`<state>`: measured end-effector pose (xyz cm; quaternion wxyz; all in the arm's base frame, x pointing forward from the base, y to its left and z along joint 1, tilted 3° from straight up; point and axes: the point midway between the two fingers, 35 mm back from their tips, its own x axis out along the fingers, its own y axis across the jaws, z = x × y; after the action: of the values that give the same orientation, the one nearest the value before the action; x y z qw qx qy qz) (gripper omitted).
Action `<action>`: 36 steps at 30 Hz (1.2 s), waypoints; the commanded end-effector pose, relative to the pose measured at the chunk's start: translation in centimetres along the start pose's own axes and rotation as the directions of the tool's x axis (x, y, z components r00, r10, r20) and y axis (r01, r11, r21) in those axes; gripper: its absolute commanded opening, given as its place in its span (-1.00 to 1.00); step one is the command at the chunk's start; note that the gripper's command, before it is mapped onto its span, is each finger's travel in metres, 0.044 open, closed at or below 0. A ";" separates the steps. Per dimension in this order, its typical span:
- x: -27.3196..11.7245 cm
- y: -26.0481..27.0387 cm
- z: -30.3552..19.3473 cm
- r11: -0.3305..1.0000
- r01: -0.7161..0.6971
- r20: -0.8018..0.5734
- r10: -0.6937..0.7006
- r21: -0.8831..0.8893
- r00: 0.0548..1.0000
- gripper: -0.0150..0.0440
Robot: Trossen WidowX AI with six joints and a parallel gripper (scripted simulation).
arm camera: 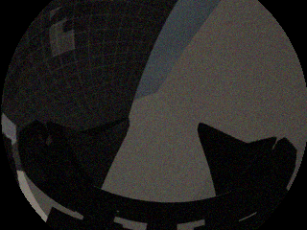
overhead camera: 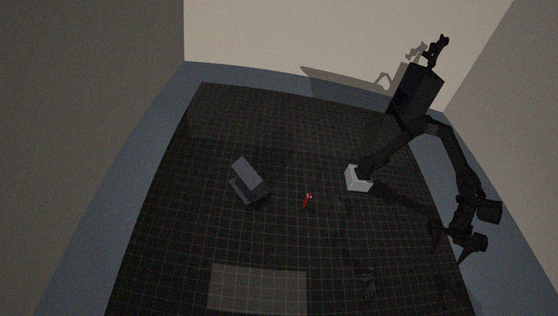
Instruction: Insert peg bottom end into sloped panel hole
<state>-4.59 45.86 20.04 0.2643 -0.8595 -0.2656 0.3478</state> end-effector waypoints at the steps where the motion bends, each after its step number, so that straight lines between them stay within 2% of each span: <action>1: 0.0 0.0 0.0 1.000 -0.001 0.000 0.001 0.003 1.000 0.95; 2: 0.1 0.1 -0.1 1.000 -0.003 -0.001 0.003 0.011 1.000 1.00; 18: 4.5 3.9 -4.6 0.908 -0.114 -0.032 0.139 0.404 0.990 1.00; 36: 8.5 9.5 -9.3 0.590 -0.197 -0.001 0.318 0.783 0.948 1.00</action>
<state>9.28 42.48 16.24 0.5574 -0.7267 0.0332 0.4002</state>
